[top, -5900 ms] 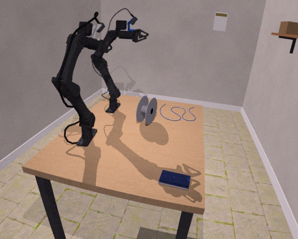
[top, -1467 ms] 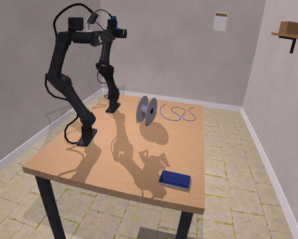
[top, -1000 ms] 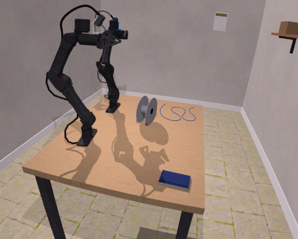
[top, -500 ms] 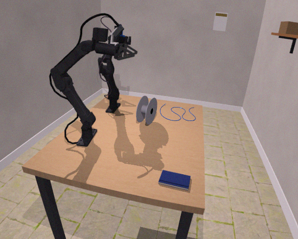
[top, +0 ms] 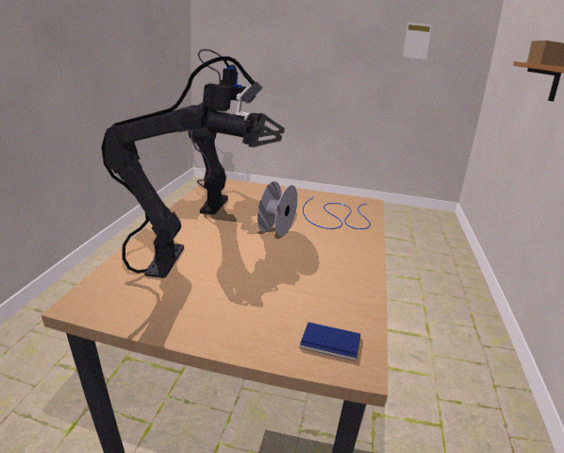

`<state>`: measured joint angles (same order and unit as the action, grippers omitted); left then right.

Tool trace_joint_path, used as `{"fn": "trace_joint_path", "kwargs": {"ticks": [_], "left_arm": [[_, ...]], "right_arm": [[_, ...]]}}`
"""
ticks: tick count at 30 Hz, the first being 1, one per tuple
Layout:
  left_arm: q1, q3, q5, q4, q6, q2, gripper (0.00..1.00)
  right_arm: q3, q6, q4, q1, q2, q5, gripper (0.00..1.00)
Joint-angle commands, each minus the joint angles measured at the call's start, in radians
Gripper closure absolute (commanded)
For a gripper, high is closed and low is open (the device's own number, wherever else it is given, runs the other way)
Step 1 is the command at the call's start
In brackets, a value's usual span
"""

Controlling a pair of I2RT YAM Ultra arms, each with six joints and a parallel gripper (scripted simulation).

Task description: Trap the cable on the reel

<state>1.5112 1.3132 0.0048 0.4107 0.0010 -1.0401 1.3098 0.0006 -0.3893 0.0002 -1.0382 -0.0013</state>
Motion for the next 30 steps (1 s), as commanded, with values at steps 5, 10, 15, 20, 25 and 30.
{"fn": "trace_joint_path", "kwargs": {"ticks": [5, 10, 15, 20, 25, 30], "left_arm": [[-0.002, -0.118, -0.011, -0.232, -0.005, 0.004, 0.0], [-0.002, -0.208, -0.012, -0.33, -0.005, -0.013, 0.0], [-0.002, -0.257, -0.012, -0.389, -0.005, -0.003, 0.0], [-0.003, -0.268, -0.013, -0.411, -0.005, -0.008, 0.0], [-0.003, -0.276, -0.013, -0.421, -0.005, -0.011, 0.0], [-0.003, -0.277, -0.013, -0.422, -0.004, -0.012, 0.0]], "right_arm": [[-0.117, -0.002, 0.217, -0.002, 0.001, 0.006, 0.0], [-0.207, -0.002, 0.312, -0.002, -0.021, 0.006, 0.0], [-0.254, -0.002, 0.371, -0.002, -0.01, 0.006, 0.0], [-0.264, -0.002, 0.392, -0.002, -0.015, 0.006, 0.0], [-0.271, -0.002, 0.401, -0.002, -0.015, 0.006, 0.0], [-0.272, -0.002, 0.402, -0.002, -0.017, 0.006, 0.0]]}}
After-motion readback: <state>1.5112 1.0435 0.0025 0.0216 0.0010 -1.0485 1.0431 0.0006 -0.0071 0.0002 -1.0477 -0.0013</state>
